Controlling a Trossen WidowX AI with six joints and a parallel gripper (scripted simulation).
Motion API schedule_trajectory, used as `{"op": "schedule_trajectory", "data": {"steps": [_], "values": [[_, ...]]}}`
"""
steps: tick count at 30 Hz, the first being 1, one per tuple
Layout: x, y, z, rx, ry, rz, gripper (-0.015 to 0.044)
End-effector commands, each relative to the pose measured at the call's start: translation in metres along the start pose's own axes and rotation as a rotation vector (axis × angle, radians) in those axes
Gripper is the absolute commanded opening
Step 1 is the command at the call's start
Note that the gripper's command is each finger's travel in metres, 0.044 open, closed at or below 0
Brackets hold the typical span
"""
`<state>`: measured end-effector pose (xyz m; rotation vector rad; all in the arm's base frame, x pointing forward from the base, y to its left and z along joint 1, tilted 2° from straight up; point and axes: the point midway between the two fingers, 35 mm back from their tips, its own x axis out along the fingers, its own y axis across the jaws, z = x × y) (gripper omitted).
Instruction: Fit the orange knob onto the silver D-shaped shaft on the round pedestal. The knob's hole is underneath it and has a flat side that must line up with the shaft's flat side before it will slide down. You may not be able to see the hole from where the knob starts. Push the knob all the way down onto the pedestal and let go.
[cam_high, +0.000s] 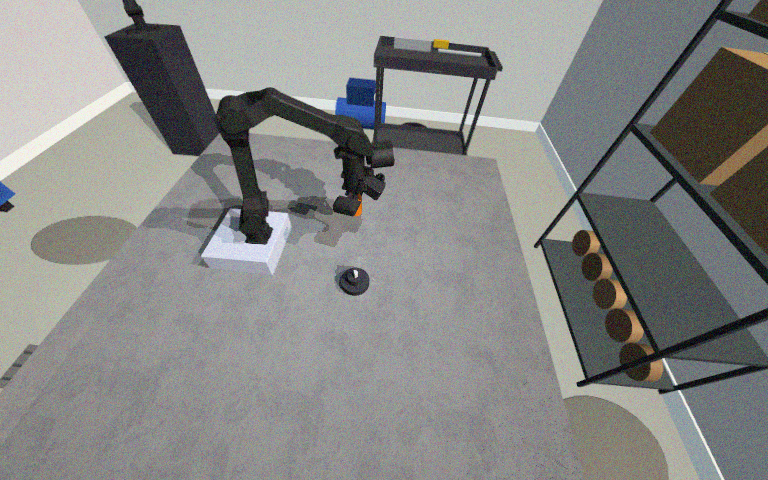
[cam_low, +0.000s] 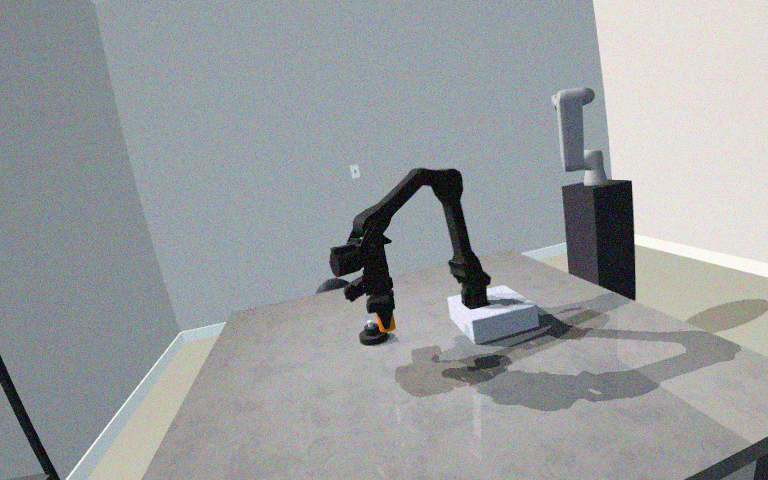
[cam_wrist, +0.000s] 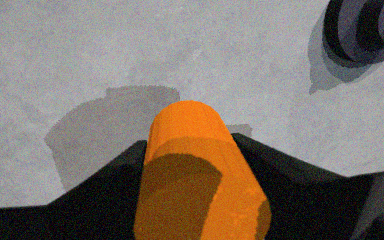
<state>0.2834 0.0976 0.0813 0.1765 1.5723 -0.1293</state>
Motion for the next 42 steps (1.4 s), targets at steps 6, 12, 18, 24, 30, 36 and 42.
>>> {"op": "schedule_trajectory", "data": {"steps": [6, 12, 18, 24, 30, 36, 42], "values": [[0.053, 0.002, 0.005, 0.004, 0.001, -0.014, 0.0000], [0.086, 0.002, 0.005, 0.005, 0.001, -0.019, 0.0000], [0.110, 0.002, 0.004, 0.006, 0.002, -0.022, 0.0000], [0.111, 0.001, 0.001, 0.006, 0.002, -0.022, 0.0000], [0.110, 0.001, 0.001, 0.002, 0.009, -0.022, 0.0157], [0.110, 0.001, 0.001, 0.002, 0.009, -0.022, 0.0240], [0.110, 0.001, 0.001, 0.002, 0.009, -0.022, 0.0240]]}}
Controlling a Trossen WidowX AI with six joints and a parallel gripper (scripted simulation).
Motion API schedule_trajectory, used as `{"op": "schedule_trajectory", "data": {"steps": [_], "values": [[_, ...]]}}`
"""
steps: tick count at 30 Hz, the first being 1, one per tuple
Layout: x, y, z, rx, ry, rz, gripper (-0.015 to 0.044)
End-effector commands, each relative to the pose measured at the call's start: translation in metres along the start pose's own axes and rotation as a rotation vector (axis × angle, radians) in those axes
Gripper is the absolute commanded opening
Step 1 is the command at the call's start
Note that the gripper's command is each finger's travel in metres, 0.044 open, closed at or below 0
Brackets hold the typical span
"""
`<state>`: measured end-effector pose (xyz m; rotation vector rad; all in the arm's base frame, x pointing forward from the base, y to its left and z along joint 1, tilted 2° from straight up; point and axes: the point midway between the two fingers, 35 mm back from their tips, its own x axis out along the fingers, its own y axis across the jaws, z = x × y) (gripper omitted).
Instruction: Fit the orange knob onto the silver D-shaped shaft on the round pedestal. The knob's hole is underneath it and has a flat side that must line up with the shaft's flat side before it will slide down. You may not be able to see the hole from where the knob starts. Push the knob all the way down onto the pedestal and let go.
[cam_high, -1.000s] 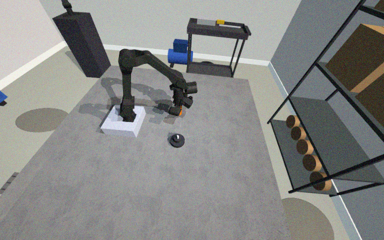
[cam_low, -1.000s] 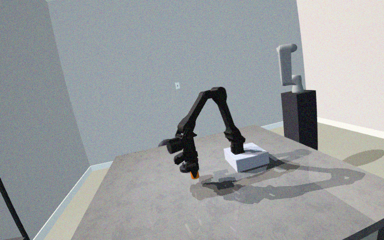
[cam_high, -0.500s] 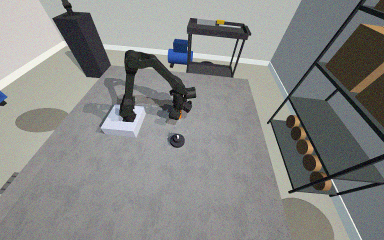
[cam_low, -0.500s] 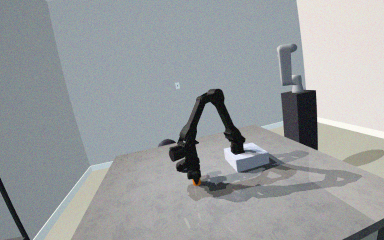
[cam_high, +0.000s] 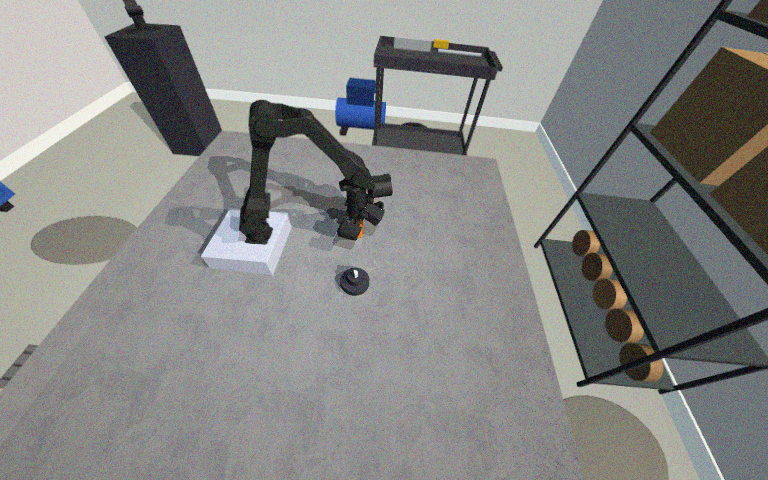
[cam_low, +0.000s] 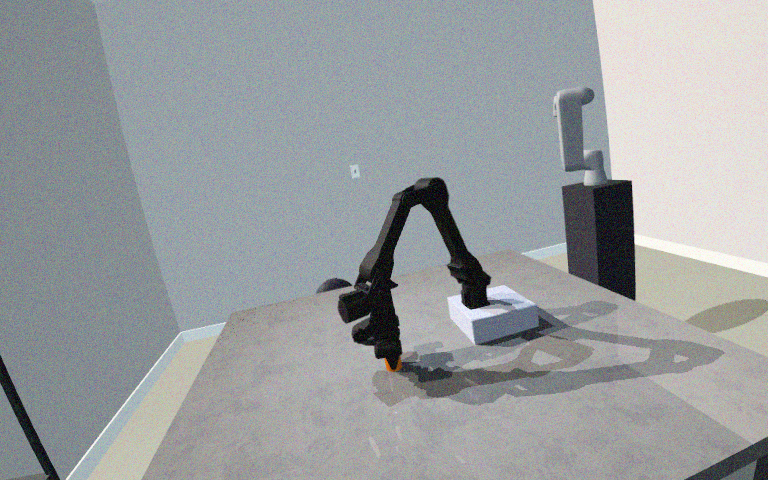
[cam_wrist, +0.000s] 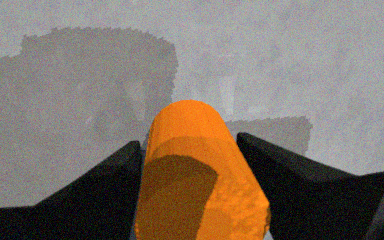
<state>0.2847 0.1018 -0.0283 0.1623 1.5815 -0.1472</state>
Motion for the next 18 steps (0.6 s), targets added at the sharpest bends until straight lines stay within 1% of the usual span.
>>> {"op": "schedule_trajectory", "data": {"steps": [1, 7, 9, 12, 14, 15, 18], "values": [[0.000, 0.000, 0.000, 0.000, 0.002, -0.001, 0.0240], [0.000, 0.000, 0.000, 0.000, 0.002, -0.001, 0.0240], [-0.010, 0.001, 0.001, 0.000, 0.001, -0.001, 0.0292], [-0.057, 0.001, 0.002, 0.002, -0.003, -0.001, 0.0371], [-0.078, 0.001, 0.000, 0.003, -0.005, -0.001, 0.0424], [-0.081, 0.000, 0.000, 0.003, -0.005, -0.001, 0.0440], [-0.081, 0.000, 0.000, 0.003, -0.005, -0.001, 0.0440]]}}
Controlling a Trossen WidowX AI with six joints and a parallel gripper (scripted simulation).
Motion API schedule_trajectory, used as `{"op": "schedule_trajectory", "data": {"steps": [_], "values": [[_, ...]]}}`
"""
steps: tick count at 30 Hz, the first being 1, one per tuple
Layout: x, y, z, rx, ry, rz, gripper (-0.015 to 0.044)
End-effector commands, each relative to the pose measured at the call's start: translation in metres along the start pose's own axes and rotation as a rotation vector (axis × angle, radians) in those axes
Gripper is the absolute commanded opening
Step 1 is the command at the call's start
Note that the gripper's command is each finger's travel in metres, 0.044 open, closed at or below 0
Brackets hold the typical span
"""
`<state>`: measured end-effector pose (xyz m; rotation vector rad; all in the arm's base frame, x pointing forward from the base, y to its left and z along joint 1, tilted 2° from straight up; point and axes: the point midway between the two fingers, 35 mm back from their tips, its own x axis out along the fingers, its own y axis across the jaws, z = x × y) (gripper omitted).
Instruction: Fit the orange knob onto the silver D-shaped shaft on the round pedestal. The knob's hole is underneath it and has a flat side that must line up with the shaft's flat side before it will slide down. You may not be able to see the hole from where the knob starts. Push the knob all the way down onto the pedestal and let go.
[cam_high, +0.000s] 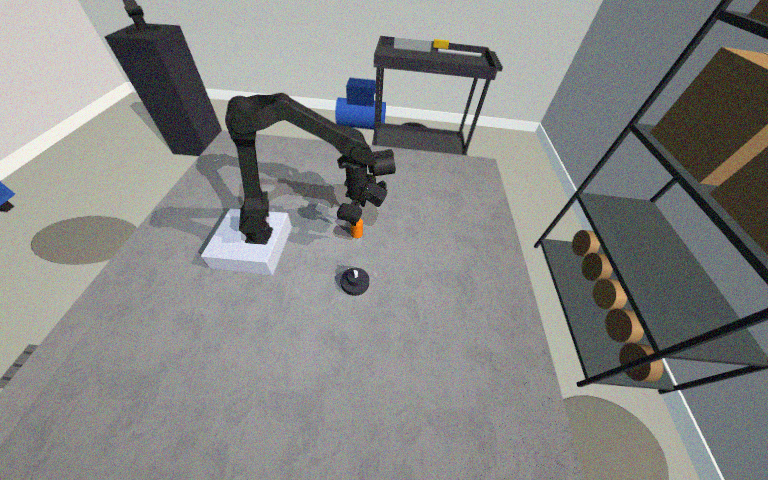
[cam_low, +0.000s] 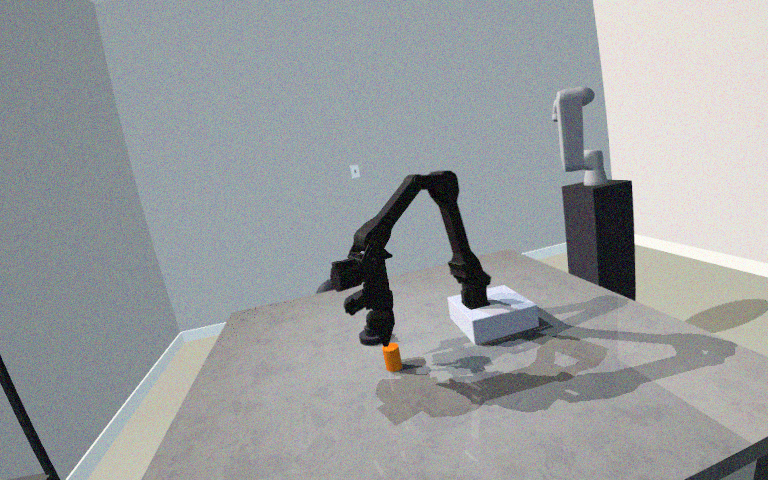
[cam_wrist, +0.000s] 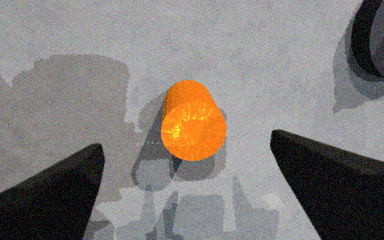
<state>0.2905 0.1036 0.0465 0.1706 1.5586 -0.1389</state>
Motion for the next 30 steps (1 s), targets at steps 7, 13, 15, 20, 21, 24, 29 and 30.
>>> {"op": "schedule_trajectory", "data": {"steps": [7, 13, 15, 20, 21, 24, 29, 30], "values": [[0.008, -0.003, -0.004, 0.003, 0.016, -0.014, 0.0440], [0.015, -0.003, -0.004, 0.003, 0.016, -0.014, 0.0440], [0.018, -0.003, -0.004, 0.003, 0.016, -0.013, 0.0440], [0.026, -0.003, -0.003, 0.003, 0.016, -0.013, 0.0440], [0.028, -0.003, -0.003, 0.003, 0.016, -0.013, 0.0440], [0.033, -0.003, -0.003, 0.003, 0.016, -0.013, 0.0440], [0.041, -0.003, -0.003, 0.003, 0.016, -0.013, 0.0440], [0.042, -0.003, -0.003, 0.003, 0.016, -0.014, 0.0440]]}}
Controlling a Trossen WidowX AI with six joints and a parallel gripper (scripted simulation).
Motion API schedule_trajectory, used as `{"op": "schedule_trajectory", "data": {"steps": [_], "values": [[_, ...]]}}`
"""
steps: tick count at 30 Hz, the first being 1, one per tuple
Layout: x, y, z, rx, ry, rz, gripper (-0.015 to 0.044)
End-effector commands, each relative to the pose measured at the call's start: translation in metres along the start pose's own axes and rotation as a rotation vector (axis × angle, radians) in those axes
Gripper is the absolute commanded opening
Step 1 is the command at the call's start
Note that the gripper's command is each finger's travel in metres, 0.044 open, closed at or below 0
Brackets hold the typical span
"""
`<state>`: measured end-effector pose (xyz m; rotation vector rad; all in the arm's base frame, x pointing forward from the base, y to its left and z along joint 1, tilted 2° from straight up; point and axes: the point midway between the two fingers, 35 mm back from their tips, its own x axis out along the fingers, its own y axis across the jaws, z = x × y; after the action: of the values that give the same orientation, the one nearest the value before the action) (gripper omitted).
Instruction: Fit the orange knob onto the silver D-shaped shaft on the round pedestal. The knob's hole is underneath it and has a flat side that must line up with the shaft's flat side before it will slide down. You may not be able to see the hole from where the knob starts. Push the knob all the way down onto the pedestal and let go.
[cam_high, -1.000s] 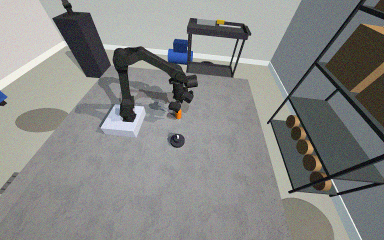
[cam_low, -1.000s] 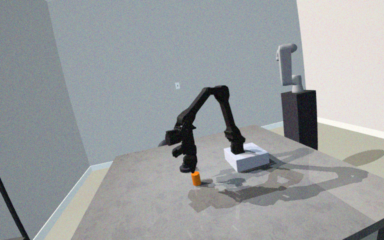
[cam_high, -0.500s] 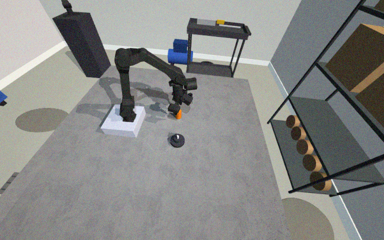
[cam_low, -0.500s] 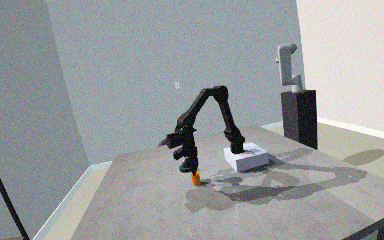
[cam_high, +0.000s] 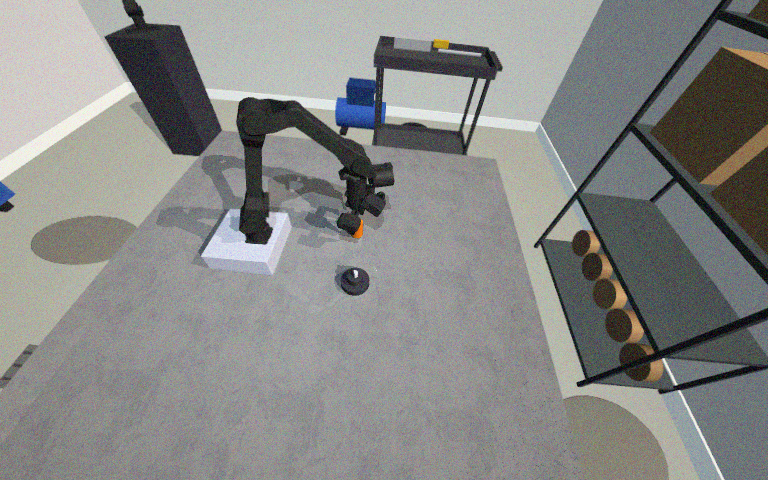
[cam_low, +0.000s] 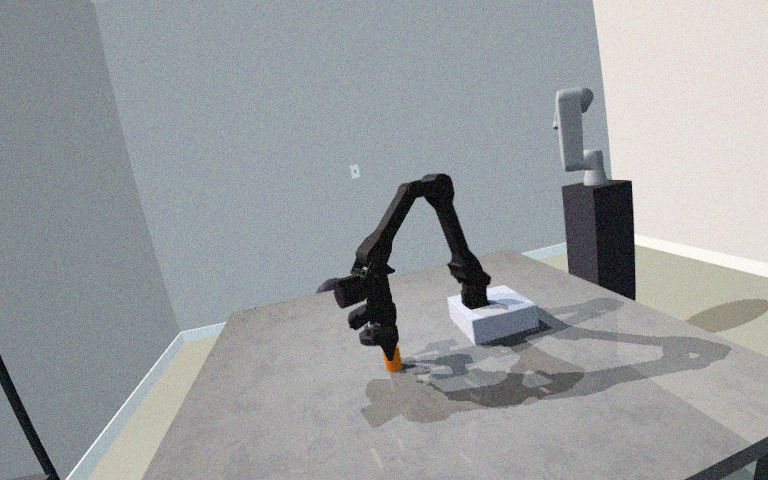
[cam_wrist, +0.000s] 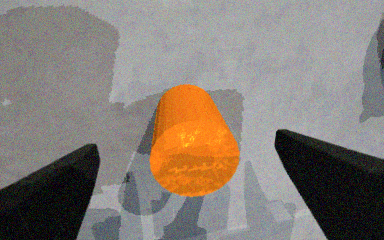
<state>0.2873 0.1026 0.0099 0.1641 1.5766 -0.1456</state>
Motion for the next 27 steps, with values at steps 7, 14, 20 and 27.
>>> {"op": "schedule_trajectory", "data": {"steps": [7, 14, 20, 27], "values": [[0.017, -0.001, 0.000, 0.003, 0.000, -0.003, 0.0440], [0.028, -0.001, -0.001, 0.003, 0.000, -0.003, 0.0440], [0.037, -0.002, -0.002, 0.003, 0.000, -0.004, 0.0440], [0.040, -0.002, -0.002, 0.003, 0.000, -0.004, 0.0335]]}}
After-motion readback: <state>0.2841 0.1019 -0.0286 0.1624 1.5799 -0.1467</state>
